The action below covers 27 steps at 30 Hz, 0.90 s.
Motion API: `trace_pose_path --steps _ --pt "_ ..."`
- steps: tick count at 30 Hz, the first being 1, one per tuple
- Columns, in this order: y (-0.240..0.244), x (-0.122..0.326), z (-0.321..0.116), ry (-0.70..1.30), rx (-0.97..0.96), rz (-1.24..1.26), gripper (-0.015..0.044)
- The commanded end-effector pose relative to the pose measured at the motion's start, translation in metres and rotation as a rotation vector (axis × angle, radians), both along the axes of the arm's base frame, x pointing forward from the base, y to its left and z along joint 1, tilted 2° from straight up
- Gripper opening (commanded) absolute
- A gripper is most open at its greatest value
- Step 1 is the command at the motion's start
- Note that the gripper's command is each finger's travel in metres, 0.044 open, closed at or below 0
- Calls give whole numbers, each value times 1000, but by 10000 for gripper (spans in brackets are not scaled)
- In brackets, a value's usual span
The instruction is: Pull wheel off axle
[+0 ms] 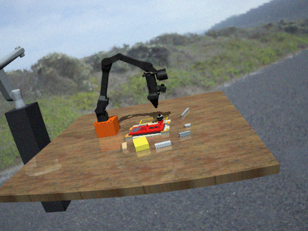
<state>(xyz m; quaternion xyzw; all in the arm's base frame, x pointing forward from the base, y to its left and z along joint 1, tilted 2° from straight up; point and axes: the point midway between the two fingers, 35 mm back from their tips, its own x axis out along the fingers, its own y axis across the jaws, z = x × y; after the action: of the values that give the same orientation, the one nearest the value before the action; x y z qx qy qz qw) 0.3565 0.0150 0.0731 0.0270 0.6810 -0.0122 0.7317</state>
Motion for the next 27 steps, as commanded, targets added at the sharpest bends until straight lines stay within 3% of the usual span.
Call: trace_pose_path --steps 1,6,15,21,25,27 --pt "2 4 -1 6 6 -1 300" --pt "4 5 -10 6 6 -1 300" --pt "5 9 -75 6 6 -1 300" --pt "4 9 -76 6 6 -1 300" --pt "4 9 -72 7 1 1 195" --pt "4 9 -72 7 1 1 182"
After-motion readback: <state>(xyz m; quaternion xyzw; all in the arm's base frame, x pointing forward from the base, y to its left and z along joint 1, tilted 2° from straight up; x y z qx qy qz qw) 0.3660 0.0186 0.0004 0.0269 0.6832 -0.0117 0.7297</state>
